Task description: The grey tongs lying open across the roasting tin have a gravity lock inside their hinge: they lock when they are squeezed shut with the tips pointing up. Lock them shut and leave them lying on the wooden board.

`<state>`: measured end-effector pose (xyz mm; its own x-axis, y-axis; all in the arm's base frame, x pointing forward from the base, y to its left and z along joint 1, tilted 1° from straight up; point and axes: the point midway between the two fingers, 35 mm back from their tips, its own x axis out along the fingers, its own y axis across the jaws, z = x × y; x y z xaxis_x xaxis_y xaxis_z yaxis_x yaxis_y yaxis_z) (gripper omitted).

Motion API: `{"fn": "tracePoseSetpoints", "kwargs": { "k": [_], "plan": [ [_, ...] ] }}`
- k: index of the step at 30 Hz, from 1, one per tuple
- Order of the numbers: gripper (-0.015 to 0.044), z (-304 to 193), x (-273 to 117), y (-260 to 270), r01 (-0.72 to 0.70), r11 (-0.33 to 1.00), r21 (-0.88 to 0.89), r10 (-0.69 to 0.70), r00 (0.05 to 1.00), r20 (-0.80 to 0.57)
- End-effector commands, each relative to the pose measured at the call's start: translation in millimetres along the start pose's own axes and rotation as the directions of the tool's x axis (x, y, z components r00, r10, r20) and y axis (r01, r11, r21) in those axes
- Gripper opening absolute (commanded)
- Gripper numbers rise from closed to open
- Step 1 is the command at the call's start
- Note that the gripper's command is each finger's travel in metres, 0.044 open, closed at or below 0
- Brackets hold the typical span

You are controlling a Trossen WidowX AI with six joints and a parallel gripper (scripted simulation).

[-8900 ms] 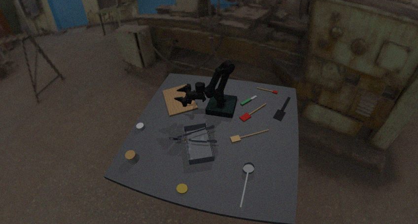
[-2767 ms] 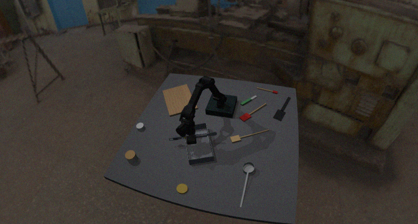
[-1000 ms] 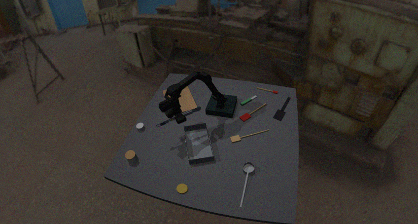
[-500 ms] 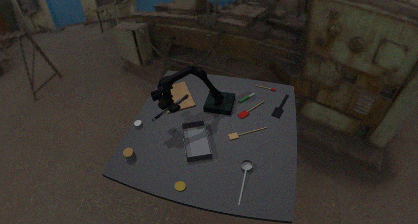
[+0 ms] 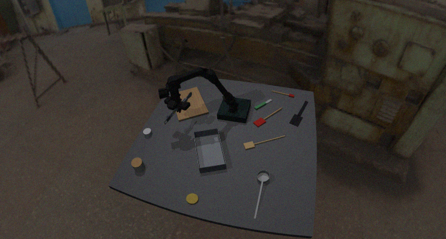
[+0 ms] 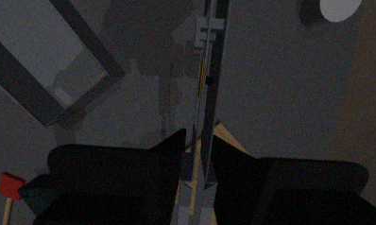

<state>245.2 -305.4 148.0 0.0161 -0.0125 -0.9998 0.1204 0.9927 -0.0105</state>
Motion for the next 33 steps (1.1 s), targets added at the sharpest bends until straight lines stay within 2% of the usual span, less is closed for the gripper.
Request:
{"fn": "tracePoseSetpoints", "kwargs": {
  "k": [1, 9, 21, 33],
  "plan": [
    [-0.0150, -6, -2, -7, 0.002, 0.999, -0.047, -0.002, 1.000, 0.004],
    [-0.0150, -16, -2, -16, 0.004, 0.995, -0.096, -0.004, 1.000, 0.004],
    [-0.0150, -68, -2, -57, 0.010, 0.943, -0.333, -0.009, 1.000, 0.002],
    [-0.0150, -127, -2, -87, 0.007, 0.834, -0.552, -0.011, 1.000, -0.003]
  ]
}}
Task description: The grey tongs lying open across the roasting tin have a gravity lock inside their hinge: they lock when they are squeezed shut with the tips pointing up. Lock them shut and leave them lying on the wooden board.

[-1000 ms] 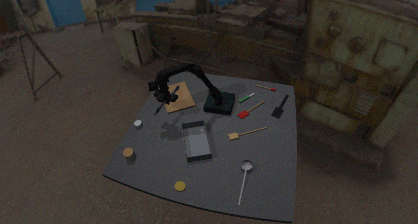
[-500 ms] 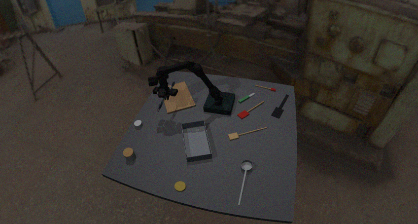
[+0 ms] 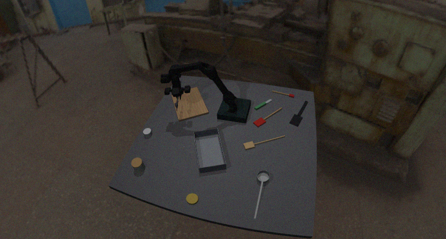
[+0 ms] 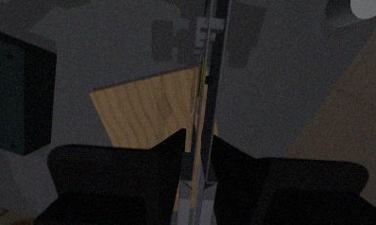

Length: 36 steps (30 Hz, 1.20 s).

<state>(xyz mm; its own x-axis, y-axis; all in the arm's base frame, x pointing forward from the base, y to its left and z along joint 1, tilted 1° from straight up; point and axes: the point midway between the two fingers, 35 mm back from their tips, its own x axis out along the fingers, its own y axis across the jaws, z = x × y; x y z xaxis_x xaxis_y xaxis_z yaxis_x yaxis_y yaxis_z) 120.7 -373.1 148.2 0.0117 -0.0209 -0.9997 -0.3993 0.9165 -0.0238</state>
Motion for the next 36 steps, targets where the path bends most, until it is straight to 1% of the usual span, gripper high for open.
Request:
{"fn": "tracePoseSetpoints", "kwargs": {
  "k": [1, 11, 22, 32, 36],
  "plan": [
    [-0.0150, -18, 0, 2, 0.002, 0.997, -0.073, -0.002, 1.000, -0.001],
    [-0.0150, -72, -1, 14, -0.002, 0.962, -0.274, 0.001, 1.000, -0.007],
    [-0.0150, -128, -2, 35, -0.009, 0.873, -0.487, 0.004, 1.000, -0.011],
    [-0.0150, -135, -2, 39, -0.010, 0.857, -0.514, 0.005, 1.000, -0.011],
    [-0.0150, -136, 0, 37, -0.014, 0.851, -0.524, -0.008, 0.999, -0.040]
  ]
}}
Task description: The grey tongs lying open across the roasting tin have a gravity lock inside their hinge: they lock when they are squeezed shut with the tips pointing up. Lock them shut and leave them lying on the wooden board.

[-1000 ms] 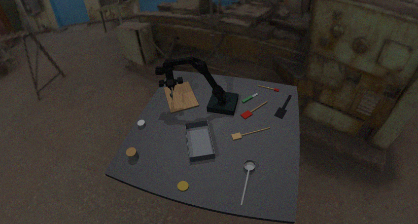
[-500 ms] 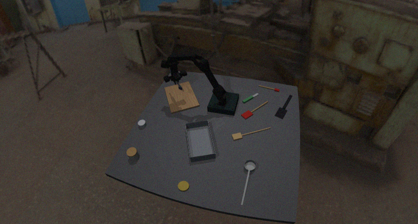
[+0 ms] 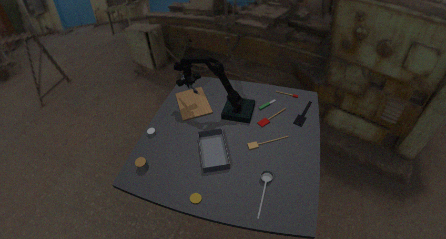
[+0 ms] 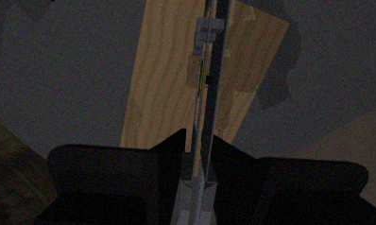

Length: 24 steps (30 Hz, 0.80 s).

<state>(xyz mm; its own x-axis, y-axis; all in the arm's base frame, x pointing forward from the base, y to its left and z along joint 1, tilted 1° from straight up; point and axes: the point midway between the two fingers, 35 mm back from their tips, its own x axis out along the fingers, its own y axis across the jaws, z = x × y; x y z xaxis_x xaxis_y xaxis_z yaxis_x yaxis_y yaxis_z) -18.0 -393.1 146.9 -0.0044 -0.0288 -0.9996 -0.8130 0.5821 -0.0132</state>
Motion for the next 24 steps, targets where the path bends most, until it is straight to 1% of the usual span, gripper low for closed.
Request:
{"fn": "tracePoseSetpoints", "kwargs": {
  "k": [1, 12, 24],
  "plan": [
    [-0.0150, -2, 1, -1, -0.007, 1.000, -0.019, 0.006, 0.999, -0.038],
    [-0.0150, -10, 8, -10, -0.036, 0.996, -0.076, 0.016, 0.969, -0.245],
    [-0.0150, -14, 10, -19, -0.065, 0.992, -0.105, 0.010, 0.890, -0.456]
  ]
}}
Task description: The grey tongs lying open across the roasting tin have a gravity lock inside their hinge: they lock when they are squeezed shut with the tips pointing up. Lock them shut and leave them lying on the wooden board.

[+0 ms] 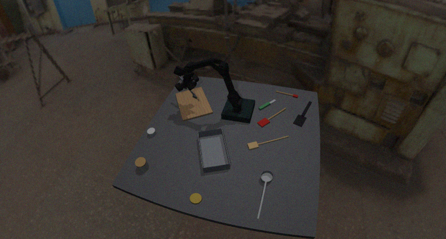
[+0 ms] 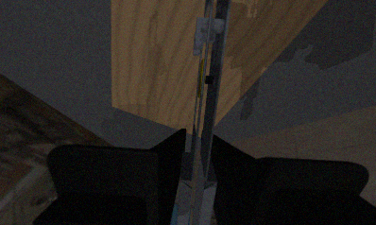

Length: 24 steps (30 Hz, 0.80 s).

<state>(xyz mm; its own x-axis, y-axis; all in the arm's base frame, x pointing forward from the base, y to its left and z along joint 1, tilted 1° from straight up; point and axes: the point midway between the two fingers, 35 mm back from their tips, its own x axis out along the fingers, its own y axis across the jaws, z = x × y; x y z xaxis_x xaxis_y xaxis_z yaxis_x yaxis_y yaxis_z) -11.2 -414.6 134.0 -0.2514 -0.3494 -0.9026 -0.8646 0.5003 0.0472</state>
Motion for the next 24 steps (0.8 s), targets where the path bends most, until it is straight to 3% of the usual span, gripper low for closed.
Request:
{"fn": "tracePoseSetpoints", "kwargs": {
  "k": [1, 24],
  "plan": [
    [-0.0150, -2, -3, -1, -0.005, 1.000, -0.011, 0.004, 0.997, -0.073],
    [-0.0150, 6, -19, -4, -0.022, 1.000, 0.011, 0.024, 0.887, -0.462]
  ]
}}
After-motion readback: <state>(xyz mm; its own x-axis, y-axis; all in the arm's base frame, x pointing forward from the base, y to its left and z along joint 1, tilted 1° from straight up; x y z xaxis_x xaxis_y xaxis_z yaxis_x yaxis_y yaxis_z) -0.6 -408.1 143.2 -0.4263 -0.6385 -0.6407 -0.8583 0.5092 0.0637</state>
